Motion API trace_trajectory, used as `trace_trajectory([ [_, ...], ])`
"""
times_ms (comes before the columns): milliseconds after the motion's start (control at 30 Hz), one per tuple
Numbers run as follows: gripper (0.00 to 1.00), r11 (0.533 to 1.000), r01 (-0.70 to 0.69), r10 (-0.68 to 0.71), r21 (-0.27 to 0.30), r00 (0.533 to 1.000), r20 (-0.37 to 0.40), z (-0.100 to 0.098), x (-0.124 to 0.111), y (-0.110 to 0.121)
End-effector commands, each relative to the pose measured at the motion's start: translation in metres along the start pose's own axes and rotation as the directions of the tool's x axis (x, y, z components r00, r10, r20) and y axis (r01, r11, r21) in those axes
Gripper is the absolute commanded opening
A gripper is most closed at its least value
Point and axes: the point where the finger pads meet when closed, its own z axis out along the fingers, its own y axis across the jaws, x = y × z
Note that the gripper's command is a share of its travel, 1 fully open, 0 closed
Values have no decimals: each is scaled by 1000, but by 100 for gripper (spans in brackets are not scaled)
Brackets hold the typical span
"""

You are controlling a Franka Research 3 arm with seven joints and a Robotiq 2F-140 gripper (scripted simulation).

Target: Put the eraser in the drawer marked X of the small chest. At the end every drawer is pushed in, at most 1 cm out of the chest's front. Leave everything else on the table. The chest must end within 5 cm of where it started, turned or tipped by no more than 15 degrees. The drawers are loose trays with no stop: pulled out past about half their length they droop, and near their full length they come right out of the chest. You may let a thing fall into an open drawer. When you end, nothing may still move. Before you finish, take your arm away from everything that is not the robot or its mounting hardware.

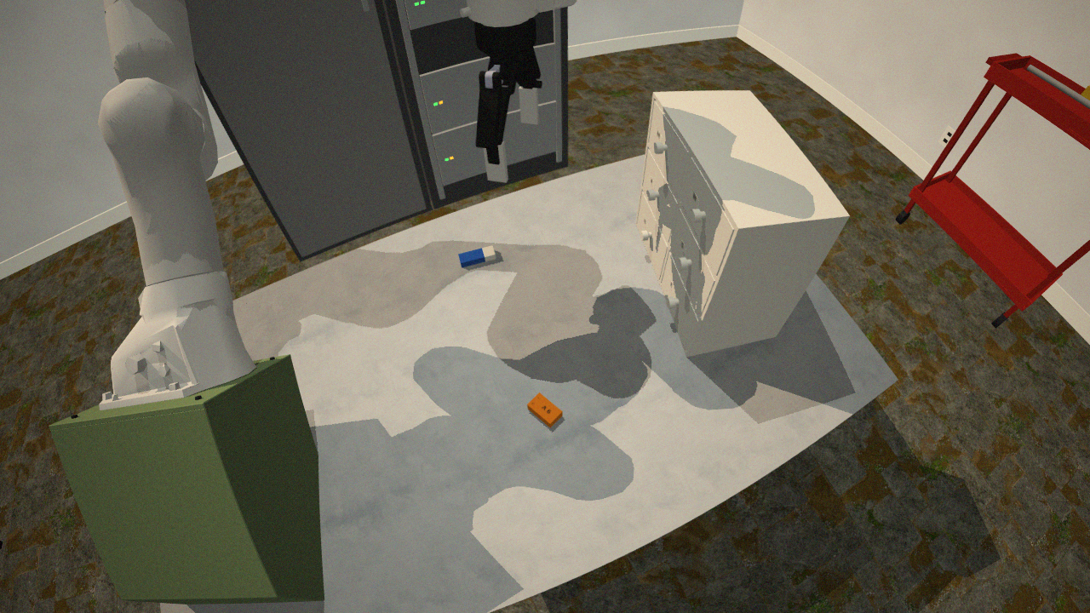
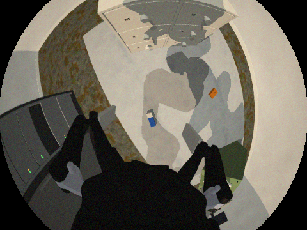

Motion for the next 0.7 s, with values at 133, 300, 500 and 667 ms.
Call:
trace_trajectory([
  [133, 100, 971, 237, -237, 6, 971, -1, 0, -3, -5],
  [300, 100, 961, 276, -276, 6, 961, -2, -1, -4, -6],
  [500, 100, 941, 338, -338, 6, 941, -2, -1, -6, -9],
  [667, 100, 926, 376, -376, 6, 926, -2, -1, -7, -11],
])
